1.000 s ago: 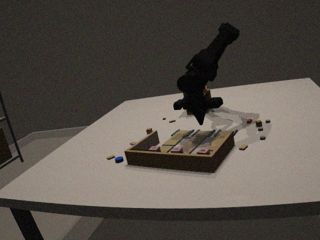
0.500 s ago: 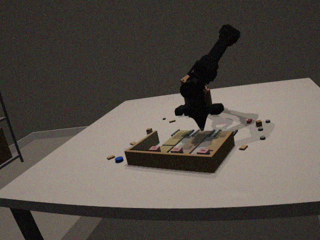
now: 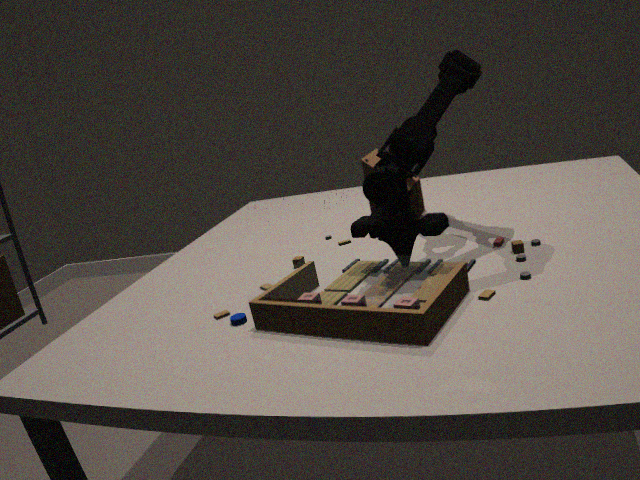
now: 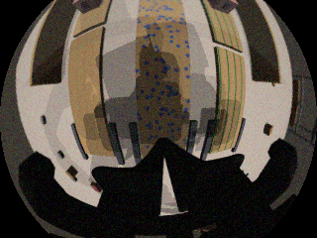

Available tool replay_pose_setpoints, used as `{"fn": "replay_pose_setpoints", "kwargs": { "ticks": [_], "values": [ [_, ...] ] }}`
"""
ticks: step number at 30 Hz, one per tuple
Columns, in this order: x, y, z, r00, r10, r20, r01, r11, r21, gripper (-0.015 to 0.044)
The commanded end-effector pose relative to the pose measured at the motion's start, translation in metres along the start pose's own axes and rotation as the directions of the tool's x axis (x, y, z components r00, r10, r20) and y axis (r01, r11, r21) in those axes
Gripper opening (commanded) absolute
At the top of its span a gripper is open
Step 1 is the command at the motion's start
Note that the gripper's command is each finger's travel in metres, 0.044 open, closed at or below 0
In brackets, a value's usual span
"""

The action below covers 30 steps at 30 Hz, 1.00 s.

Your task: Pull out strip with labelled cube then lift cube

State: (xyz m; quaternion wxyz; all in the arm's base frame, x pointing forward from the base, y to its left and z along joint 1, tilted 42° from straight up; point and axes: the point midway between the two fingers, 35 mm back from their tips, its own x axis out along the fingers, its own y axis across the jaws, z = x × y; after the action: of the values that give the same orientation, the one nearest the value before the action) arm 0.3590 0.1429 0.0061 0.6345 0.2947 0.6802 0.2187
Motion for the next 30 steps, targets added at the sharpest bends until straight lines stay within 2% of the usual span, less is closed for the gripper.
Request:
{"fn": "replay_pose_setpoints", "kwargs": {
  "ticks": [1, 30],
  "values": [
    [0.0002, -0.0011, 0.0006, 1.000, -0.004, 0.003, 0.004, 1.000, 0.003, 0.0000],
    [0.0026, -0.0012, -0.0007, 1.000, -0.004, 0.003, 0.004, 1.000, 0.003, 0.0000]
  ]
}}
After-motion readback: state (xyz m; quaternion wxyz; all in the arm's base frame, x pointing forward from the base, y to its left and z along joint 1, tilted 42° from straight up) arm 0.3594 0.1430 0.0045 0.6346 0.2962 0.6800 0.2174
